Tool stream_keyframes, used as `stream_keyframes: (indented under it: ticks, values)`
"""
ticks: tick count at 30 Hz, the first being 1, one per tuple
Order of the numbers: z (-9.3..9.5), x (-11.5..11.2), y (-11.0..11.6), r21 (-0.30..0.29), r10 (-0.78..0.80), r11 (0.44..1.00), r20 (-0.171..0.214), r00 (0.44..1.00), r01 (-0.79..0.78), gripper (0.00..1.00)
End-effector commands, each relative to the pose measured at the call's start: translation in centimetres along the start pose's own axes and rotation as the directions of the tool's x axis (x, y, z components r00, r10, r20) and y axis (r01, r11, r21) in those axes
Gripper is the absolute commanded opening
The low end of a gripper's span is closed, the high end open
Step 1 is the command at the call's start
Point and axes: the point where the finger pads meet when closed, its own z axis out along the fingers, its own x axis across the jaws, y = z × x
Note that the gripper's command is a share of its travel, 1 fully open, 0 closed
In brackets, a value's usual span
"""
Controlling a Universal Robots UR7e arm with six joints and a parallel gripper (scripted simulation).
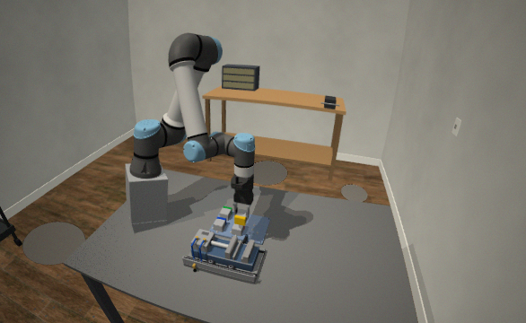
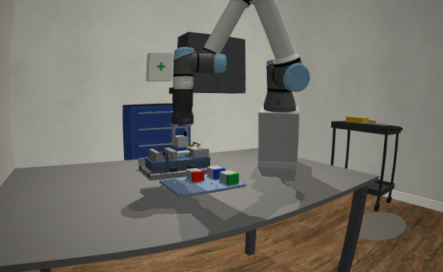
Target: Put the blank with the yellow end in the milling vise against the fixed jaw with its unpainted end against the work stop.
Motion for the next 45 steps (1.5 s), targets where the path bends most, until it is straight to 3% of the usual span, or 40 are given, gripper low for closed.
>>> stream_keyframes:
  ticks: [1,6,18,23,35,40,45]
  values:
    - [0.0,-0.1,0.0,0.0,0.0,1.0,0.001,1.0,0.0,0.0]
    - [0.1,-1.2,-4.9,0.001,0.0,1.0,0.001,1.0,0.0,0.0]
    - [0.1,-1.2,-4.9,0.001,0.0,1.0,0.001,1.0,0.0,0.0]
    - [0.2,-2.6,-10.7,0.001,0.0,1.0,0.001,1.0,0.0,0.0]
    - [0.2,-2.6,-10.7,0.001,0.0,1.0,0.001,1.0,0.0,0.0]
    - [0.3,-3.5,-14.5,0.001,0.0,1.0,0.001,1.0,0.0,0.0]
    - [0.3,-3.5,-14.5,0.001,0.0,1.0,0.001,1.0,0.0,0.0]
